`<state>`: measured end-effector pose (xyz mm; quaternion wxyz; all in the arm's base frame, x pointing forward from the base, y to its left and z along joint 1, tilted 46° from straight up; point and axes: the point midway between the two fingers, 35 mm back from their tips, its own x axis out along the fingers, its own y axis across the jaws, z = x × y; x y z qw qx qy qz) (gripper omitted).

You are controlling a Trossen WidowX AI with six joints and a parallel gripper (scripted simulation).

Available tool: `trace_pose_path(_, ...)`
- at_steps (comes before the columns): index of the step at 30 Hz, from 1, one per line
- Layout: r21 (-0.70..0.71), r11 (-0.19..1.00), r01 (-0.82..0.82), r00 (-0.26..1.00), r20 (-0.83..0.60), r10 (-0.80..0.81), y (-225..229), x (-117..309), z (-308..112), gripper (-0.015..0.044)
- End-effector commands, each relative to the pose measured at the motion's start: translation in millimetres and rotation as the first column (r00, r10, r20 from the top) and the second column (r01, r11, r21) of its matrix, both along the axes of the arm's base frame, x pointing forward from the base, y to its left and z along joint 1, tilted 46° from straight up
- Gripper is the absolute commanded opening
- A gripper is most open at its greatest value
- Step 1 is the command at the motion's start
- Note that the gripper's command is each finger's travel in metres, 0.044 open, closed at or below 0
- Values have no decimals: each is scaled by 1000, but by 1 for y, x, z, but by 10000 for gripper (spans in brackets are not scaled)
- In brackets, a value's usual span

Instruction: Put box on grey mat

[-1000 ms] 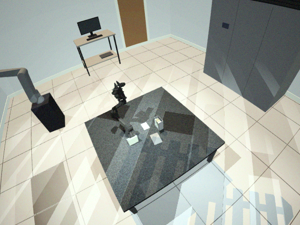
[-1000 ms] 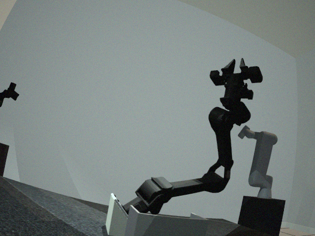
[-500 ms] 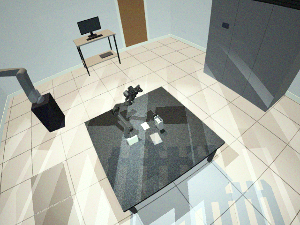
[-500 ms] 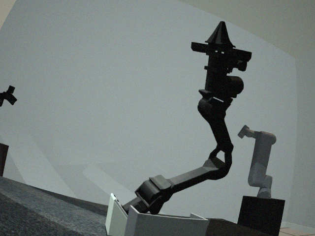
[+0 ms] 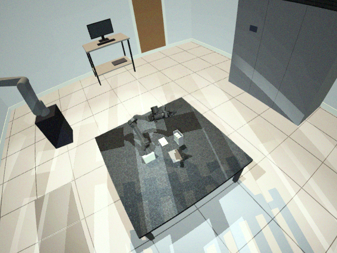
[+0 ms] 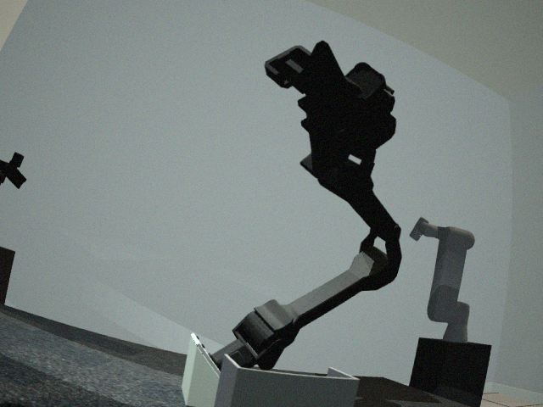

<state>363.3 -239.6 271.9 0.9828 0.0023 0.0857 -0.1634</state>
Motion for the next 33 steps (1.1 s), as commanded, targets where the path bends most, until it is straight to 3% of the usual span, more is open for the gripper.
trace_pose_path(1, 100, 988, -114, 987, -102, 124, 20, 9, -43, 0)
trace_pose_path(11, 445, 833, -328, 854, -236, 463, 87, 9, -138, 0)
trace_pose_path(21, 773, 515, -372, 678, -153, 719, 158, -18, -194, 0)
trace_pose_path(24, 811, 458, -364, 656, -126, 744, 167, -23, -198, 0)
trace_pose_path(33, 811, 459, -363, 656, -127, 744, 179, -24, -211, 0)
